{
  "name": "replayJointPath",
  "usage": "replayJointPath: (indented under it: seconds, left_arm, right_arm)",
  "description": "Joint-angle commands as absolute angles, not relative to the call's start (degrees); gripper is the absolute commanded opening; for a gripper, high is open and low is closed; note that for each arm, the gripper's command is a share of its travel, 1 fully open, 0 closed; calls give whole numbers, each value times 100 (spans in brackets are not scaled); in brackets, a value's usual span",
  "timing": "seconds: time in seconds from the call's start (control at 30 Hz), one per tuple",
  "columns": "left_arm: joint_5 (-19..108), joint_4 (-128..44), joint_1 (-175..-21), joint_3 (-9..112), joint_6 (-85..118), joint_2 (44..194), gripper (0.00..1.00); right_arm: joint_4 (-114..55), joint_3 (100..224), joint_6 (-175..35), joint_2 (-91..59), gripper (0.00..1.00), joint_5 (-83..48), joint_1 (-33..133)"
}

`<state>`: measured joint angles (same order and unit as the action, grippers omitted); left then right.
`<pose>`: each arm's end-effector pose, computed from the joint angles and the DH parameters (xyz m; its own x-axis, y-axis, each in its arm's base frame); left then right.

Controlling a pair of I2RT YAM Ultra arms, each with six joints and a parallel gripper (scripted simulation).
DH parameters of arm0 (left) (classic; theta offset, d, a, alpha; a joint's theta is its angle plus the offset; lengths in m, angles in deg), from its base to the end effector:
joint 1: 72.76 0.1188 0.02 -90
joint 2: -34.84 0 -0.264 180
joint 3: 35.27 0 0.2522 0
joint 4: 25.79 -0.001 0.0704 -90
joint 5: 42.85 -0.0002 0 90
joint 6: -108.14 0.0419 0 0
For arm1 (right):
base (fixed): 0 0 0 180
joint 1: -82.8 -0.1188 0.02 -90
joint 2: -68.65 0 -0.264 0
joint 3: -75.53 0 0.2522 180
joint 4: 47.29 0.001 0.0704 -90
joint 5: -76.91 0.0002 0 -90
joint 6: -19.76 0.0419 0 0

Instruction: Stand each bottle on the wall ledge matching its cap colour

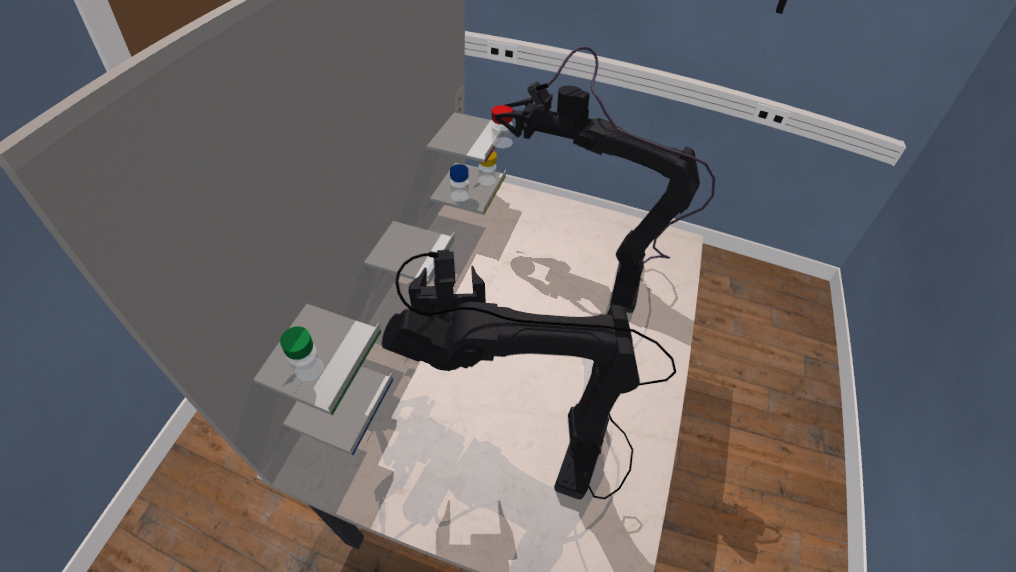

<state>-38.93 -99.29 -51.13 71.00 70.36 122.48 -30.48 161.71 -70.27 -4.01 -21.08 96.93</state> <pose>0.2847 0.0690 0.4031 -0.0639 0.0328 -0.9974 0.9124 0.4068 -0.0451 0.2909 -0.0662 0.4231 -0.0557 0.0135 -0.9984 0.1072 0.9942 0.0075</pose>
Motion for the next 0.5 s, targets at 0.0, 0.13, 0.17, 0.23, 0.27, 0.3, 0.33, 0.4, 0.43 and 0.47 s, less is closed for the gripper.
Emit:
replayJointPath:
  seconds: [0.0, 0.13, 0.17, 0.23, 0.27, 0.3, 0.33, 0.4, 0.43, 0.47]
  left_arm:
    - [-4031, -10012, -5100, 7325, 7082, 12272, 89]
    - [-4031, -10012, -5100, 7325, 7082, 12272, 89]
    - [-4031, -10012, -5100, 7325, 7082, 12272, 89]
    - [-4031, -10012, -5100, 7325, 7083, 12272, 89]
    - [-4031, -10012, -5100, 7325, 7083, 12272, 89]
    - [-4031, -10012, -5100, 7325, 7083, 12272, 89]
    - [-4031, -10012, -5100, 7325, 7083, 12272, 89]
    - [-4031, -10013, -5100, 7325, 7083, 12273, 89]
    - [-4031, -10013, -5100, 7325, 7083, 12273, 89]
    - [-4031, -10013, -5100, 7325, 7083, 12273, 89]
  right_arm:
    - [-3108, 16425, -7013, -211, 50, -2037, 9643]
    - [-3204, 16438, -7013, -276, 50, -2028, 9641]
    - [-3224, 16445, -7013, -289, 50, -2023, 9639]
    - [-3280, 16473, -7014, -391, 50, -2007, 9629]
    - [-3315, 16492, -7014, -426, 50, -1997, 9623]
    - [-3342, 16508, -7014, -456, 50, -1990, 9618]
    - [-3376, 16532, -7015, -497, 50, -1981, 9611]
    - [-3468, 16604, -7018, -620, 50, -1956, 9591]
    - [-3517, 16649, -7020, -694, 50, -1943, 9579]
    - [-3517, 16649, -7020, -694, 50, -1943, 9579]
